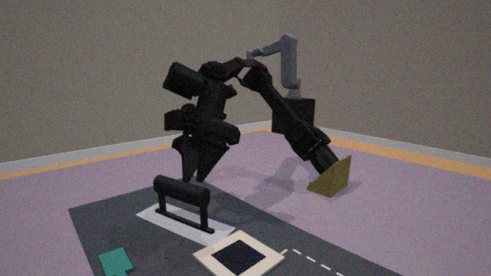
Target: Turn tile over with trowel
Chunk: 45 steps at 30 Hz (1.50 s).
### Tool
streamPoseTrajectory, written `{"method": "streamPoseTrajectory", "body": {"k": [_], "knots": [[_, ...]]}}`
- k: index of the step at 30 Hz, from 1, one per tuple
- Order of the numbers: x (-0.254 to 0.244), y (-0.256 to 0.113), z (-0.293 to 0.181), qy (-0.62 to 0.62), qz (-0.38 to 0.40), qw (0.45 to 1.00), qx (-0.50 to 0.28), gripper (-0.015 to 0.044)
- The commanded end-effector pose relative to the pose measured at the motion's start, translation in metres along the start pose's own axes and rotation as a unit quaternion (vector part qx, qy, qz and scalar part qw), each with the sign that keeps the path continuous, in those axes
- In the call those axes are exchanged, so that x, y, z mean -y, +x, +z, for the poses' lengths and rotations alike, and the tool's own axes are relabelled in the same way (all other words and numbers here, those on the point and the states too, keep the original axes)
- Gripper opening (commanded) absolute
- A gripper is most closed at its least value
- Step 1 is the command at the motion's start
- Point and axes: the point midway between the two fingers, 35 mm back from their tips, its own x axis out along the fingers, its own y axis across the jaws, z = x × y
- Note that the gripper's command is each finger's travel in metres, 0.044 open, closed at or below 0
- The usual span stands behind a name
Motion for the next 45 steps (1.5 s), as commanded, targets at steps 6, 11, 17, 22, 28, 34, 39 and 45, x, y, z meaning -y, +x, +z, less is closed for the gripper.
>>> {"method": "streamPoseTrajectory", "body": {"k": [6,11,17,22,28,34,39,45], "knots": [[0.003,0.0,-0.005,0.149,0.021,0.988,0.04,0.03],[0.006,0.0,-0.009,0.228,0.034,0.971,0.06,0.03],[0.009,0.0,-0.013,0.318,0.052,0.943,0.082,0.03],[0.011,-0.001,-0.017,0.391,0.07,0.912,0.099,0.03],[0.014,-0.002,-0.022,0.47,0.093,0.87,0.118,0.03],[0.015,-0.002,-0.022,0.479,0.096,0.865,0.12,0.03],[0.014,0.002,-0.02,0.479,0.096,0.865,0.12,0.03],[0.014,0.011,-0.016,0.479,0.096,0.864,0.12,0.03]]}}
